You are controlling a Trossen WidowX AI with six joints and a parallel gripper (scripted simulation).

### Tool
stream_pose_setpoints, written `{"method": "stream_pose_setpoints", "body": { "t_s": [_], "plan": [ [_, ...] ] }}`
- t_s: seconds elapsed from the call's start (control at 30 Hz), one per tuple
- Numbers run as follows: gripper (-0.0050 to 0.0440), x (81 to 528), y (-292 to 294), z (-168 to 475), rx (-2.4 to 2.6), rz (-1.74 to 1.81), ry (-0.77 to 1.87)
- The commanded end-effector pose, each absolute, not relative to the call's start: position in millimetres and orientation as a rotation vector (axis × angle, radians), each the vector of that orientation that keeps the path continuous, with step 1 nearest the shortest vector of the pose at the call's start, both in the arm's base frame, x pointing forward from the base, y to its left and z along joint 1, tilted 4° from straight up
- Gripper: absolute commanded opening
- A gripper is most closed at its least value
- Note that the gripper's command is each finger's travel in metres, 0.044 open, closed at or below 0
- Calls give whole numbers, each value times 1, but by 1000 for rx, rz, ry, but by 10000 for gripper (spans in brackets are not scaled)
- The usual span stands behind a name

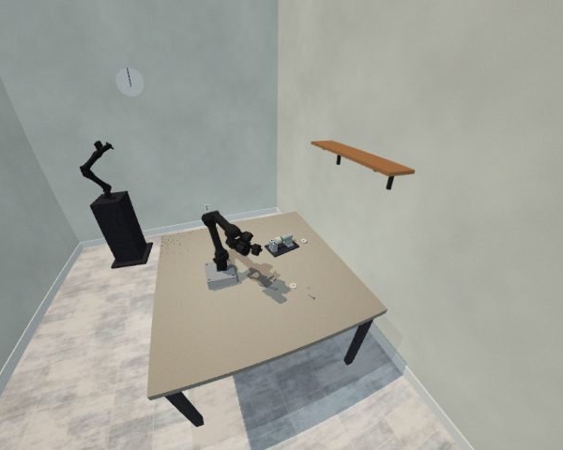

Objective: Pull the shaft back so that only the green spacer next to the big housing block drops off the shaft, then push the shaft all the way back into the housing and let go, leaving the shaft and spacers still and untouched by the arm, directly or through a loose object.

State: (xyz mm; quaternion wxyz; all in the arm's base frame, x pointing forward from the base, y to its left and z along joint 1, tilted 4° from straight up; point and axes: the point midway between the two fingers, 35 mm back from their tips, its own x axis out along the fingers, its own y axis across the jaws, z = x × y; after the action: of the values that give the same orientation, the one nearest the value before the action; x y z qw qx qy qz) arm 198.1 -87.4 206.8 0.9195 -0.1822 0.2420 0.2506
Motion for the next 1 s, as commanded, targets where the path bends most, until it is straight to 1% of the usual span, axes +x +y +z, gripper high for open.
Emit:
{"method": "stream_pose_setpoints", "body": {
  "t_s": [0.0, 0.53, 0.57, 0.6, 0.83, 0.97],
  "plan": [
    [400, 198, -87, 207, -374, 515, 497],
    [400, 198, -87, 207, -374, 515, 497],
    [424, 199, -87, 207, -368, 520, 504],
    [440, 202, -86, 206, -350, 534, 524],
    [440, 241, -63, 200, -171, 669, 832],
    [440, 261, -47, 196, -121, 685, 987]
  ]
}}
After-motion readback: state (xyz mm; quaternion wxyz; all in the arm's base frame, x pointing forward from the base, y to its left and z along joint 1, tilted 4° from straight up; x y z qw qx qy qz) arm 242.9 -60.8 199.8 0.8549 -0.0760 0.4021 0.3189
